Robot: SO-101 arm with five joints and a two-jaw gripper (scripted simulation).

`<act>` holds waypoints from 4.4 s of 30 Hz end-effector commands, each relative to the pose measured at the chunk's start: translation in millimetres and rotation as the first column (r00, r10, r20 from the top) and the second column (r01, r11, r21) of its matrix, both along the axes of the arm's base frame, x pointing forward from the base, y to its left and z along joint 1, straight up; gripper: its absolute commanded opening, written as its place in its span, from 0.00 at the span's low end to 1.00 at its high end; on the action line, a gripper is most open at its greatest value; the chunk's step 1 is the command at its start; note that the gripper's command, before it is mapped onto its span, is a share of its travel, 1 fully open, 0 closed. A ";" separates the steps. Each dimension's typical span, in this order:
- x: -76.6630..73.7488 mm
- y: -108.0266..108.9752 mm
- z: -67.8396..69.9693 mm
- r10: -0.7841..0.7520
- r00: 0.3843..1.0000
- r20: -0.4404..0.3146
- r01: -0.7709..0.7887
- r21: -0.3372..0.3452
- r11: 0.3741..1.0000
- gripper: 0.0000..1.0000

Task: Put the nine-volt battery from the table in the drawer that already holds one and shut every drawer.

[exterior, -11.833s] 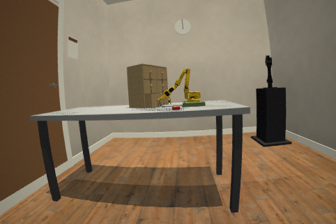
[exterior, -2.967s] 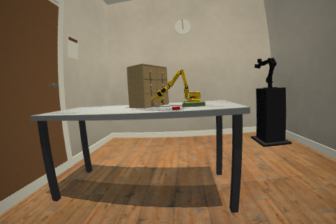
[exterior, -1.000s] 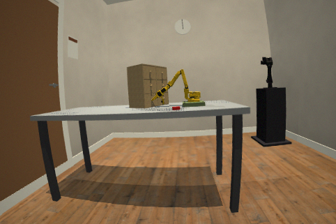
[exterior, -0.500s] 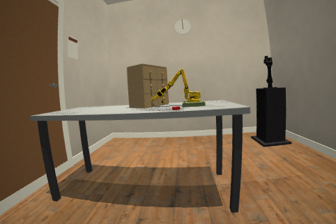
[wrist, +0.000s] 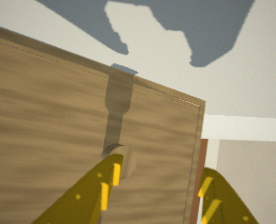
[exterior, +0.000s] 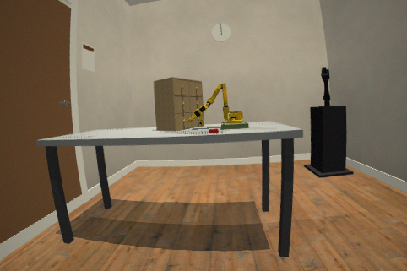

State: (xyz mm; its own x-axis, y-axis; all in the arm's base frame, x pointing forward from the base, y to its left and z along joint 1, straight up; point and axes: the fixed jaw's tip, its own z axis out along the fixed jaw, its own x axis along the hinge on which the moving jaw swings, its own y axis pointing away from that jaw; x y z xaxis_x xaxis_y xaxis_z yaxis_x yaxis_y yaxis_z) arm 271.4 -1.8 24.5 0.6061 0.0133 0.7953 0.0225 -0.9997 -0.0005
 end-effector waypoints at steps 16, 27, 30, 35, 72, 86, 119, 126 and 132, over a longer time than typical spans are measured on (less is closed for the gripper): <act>-15.0 10.3 4.4 0.030 0.999 0.021 -0.030 0.016 0.999 0.21; -20.7 10.9 18.3 0.031 0.998 -0.060 -0.030 0.017 0.999 0.21; -23.5 11.0 22.4 0.031 0.996 -0.082 -0.030 0.017 0.999 0.21; -26.8 11.0 26.7 0.031 0.994 -0.104 -0.029 0.018 0.999 0.21; -98.1 8.1 70.7 0.030 0.940 -0.340 -0.026 0.015 1.000 0.21; -121.3 6.6 77.1 0.028 0.921 -0.389 -0.025 0.014 1.000 0.21; -101.5 7.1 97.0 0.017 0.974 -0.224 -0.010 0.034 0.999 0.21; -102.5 6.3 96.1 -0.090 0.968 -0.236 0.126 0.142 0.982 0.21; -103.3 5.8 95.4 -0.180 0.950 -0.255 0.240 0.231 0.943 0.21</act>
State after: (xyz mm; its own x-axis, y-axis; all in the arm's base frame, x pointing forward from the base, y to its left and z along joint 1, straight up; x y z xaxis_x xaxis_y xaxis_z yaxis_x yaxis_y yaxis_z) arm 166.4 4.5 115.7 0.7702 -0.2447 0.5891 -0.1660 -0.9686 -0.1852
